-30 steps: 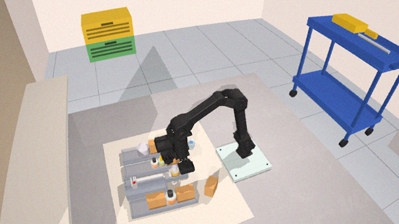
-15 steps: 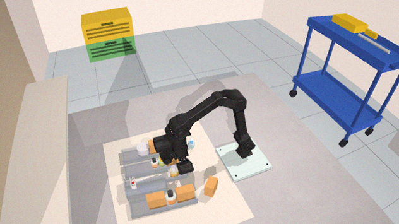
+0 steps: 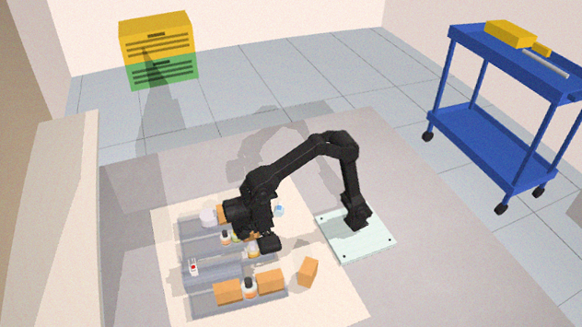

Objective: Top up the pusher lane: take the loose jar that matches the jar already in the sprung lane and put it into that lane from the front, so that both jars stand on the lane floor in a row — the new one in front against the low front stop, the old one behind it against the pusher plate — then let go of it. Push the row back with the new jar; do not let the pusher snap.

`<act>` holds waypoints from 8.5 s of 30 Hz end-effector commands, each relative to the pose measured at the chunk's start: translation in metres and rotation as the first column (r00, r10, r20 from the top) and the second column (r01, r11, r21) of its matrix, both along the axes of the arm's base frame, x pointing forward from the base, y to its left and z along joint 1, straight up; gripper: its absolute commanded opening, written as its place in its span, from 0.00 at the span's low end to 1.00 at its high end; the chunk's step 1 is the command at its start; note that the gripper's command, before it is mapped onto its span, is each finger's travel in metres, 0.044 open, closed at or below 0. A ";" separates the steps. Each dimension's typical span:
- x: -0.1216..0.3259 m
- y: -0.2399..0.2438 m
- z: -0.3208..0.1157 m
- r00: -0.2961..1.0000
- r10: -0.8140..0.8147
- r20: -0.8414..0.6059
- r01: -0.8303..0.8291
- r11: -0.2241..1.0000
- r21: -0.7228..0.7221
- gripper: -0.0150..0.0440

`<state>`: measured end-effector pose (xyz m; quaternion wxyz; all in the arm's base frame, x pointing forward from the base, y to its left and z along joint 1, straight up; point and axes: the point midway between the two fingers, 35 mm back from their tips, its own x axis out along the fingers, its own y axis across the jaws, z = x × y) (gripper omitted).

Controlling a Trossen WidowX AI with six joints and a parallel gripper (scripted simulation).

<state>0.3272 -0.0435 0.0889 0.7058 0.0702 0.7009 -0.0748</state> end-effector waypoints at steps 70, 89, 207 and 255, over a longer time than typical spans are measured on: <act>0.010 -0.002 0.001 1.000 0.003 0.030 -0.003 1.000 -0.003 0.25; 0.011 -0.002 0.000 1.000 0.003 0.030 -0.003 1.000 -0.003 0.25; 0.002 0.000 -0.028 1.000 0.003 0.029 -0.003 1.000 -0.003 0.25; -0.002 0.000 -0.009 1.000 0.003 0.028 -0.003 1.000 -0.003 0.75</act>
